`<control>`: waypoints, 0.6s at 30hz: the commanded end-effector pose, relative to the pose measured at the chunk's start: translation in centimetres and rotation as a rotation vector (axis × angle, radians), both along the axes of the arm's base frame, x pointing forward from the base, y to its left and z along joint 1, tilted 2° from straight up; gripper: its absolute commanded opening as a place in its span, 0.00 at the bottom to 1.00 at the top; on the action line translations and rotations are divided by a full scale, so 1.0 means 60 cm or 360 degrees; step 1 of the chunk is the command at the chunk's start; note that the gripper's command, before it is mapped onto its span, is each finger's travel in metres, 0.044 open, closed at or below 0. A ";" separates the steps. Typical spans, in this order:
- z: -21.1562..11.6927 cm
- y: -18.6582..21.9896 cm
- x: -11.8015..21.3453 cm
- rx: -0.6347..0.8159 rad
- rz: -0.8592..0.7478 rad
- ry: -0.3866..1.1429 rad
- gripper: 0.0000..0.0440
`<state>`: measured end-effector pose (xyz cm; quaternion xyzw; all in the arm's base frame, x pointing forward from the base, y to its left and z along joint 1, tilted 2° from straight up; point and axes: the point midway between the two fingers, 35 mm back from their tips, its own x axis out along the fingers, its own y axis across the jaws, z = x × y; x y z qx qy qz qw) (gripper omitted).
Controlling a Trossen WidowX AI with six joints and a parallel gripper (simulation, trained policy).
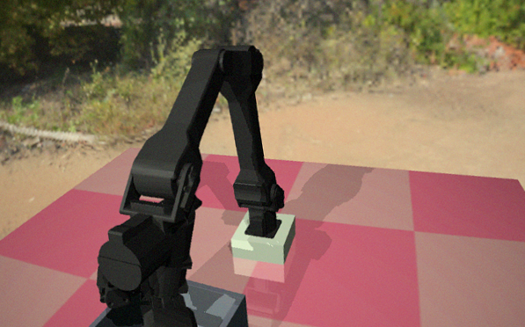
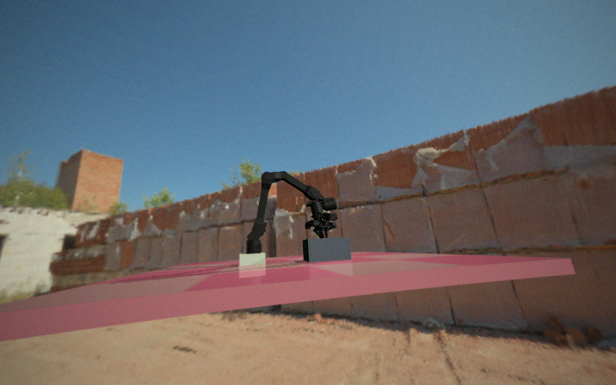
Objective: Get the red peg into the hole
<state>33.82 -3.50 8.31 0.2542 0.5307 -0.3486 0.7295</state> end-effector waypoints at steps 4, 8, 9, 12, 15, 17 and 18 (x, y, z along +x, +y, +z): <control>-0.040 -0.002 -0.006 0.0069 0.0105 0.0105 0.19; -0.052 -0.006 -0.002 0.0100 0.0114 0.0131 0.39; -0.051 -0.009 0.001 0.0099 0.0130 0.0131 0.39; -0.046 -0.013 0.013 0.0113 0.0154 0.0124 0.50; -0.037 -0.014 0.030 0.0145 0.0168 0.0097 0.68; -0.031 -0.013 0.043 0.0174 0.0175 0.0069 0.80; -0.028 -0.012 0.051 0.0189 0.0178 0.0051 0.86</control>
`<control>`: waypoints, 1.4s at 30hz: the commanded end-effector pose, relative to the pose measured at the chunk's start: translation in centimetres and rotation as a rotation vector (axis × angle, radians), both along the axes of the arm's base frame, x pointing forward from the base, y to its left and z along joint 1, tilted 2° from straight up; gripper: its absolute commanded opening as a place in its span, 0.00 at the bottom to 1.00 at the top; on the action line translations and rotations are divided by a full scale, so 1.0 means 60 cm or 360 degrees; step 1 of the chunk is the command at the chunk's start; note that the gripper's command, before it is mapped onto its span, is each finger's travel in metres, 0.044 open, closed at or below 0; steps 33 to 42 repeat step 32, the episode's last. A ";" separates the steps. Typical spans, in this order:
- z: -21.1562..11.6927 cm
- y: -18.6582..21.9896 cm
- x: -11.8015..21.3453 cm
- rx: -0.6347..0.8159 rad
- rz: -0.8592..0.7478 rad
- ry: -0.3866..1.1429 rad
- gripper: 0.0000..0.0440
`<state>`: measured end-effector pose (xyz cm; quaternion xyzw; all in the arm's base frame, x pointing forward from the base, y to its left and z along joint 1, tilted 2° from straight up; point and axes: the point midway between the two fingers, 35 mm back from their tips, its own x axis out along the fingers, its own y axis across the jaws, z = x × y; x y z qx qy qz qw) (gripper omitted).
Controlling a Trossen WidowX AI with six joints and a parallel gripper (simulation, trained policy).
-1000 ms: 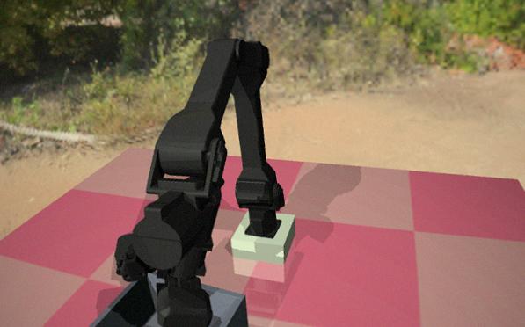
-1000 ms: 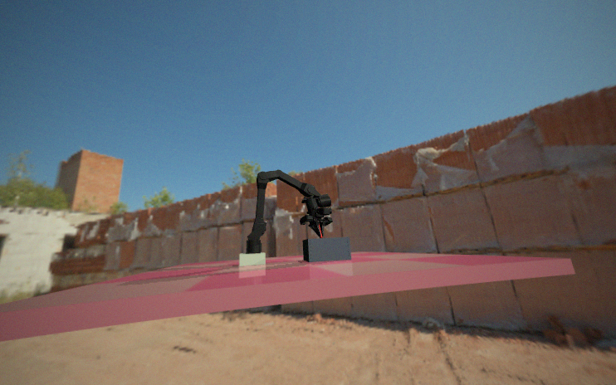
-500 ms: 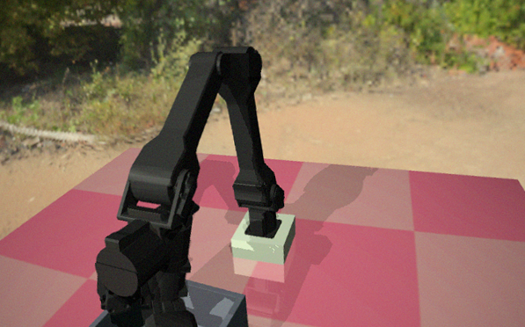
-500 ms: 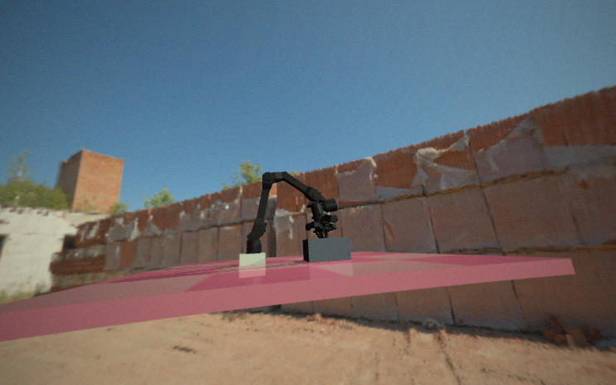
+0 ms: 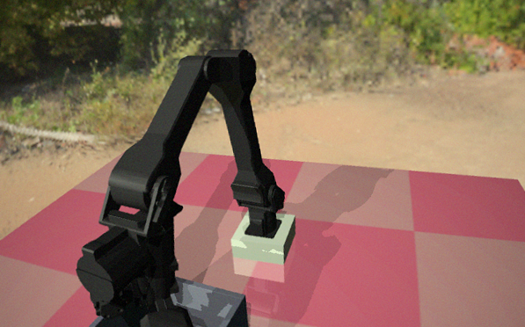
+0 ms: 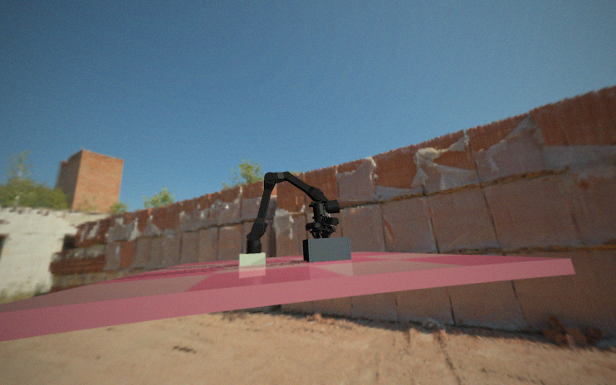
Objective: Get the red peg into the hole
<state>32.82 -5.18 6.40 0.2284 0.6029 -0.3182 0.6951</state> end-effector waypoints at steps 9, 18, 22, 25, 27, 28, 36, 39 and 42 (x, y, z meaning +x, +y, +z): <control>0.036 0.010 0.118 0.0171 0.0056 -0.0249 1.00; 0.077 0.037 0.163 0.0271 0.0142 -0.0305 1.00; 0.085 0.043 0.171 0.0286 0.0159 -0.0322 1.00; 0.085 0.044 0.172 0.0287 0.0160 -0.0323 1.00; 0.086 0.044 0.173 0.0287 0.0161 -0.0325 1.00; 0.086 0.045 0.173 0.0288 0.0163 -0.0326 1.00; 0.092 0.049 0.180 0.0291 0.0172 -0.0346 1.00; 0.092 0.049 0.180 0.0291 0.0172 -0.0346 1.00; 0.092 0.049 0.180 0.0291 0.0172 -0.0346 1.00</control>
